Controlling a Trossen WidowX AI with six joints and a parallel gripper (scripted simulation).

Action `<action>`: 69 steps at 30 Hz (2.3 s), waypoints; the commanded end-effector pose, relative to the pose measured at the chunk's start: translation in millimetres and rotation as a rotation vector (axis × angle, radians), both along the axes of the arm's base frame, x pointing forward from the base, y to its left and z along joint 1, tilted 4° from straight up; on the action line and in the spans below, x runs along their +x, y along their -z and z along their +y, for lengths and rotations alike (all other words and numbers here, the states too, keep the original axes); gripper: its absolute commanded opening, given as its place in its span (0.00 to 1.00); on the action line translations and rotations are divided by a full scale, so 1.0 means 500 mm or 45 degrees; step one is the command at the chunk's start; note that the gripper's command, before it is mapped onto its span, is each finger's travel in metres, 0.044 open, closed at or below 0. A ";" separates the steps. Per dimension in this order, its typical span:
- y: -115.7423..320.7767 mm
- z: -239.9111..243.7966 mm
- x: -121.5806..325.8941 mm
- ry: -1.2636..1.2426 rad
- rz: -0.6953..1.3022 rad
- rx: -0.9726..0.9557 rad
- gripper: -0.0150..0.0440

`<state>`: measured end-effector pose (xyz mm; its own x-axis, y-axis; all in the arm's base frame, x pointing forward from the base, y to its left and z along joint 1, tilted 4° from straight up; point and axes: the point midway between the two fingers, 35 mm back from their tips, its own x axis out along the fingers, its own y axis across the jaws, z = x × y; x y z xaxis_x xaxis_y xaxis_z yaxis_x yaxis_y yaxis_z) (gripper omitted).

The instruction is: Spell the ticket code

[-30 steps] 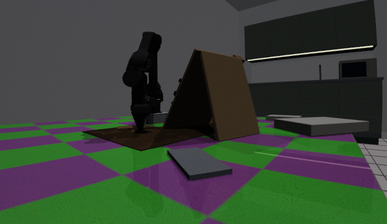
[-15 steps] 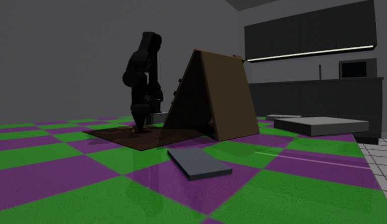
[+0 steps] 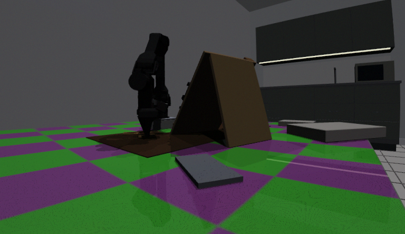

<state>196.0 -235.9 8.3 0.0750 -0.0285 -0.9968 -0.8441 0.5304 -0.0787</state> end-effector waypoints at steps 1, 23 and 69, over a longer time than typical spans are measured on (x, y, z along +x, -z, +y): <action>-0.006 0.000 0.000 0.004 0.000 -0.005 0.25; -0.022 0.006 -0.004 0.004 0.000 -0.005 0.25; -0.053 0.018 -0.013 0.004 0.000 -0.005 0.25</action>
<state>189.2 -225.6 32.0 0.0737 -0.0265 -0.9969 -0.8442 0.5305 -0.0765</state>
